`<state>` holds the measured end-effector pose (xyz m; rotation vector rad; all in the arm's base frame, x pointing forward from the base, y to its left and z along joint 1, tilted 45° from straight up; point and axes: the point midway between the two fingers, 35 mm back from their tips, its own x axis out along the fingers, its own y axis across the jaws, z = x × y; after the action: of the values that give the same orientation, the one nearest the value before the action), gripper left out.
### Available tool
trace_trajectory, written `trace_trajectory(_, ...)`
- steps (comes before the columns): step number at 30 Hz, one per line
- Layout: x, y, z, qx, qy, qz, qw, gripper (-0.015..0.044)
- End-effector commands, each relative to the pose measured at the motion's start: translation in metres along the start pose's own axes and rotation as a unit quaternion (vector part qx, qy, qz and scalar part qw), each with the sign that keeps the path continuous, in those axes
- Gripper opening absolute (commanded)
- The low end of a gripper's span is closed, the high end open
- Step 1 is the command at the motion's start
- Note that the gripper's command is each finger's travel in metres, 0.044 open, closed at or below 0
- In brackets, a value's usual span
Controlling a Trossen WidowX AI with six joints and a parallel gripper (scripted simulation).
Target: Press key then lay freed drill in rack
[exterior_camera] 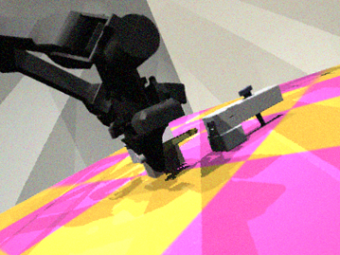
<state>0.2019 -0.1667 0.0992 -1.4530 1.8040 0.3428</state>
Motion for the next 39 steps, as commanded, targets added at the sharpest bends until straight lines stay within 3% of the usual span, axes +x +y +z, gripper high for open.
trace_trajectory(1, -0.003, 0.0, 0.0, 0.003, -0.002, -0.001, 1.0, 0.0)
trace_trajectory(39, -0.022, 0.001, 0.005, 0.003, -0.002, -0.001, 1.0, 0.0)
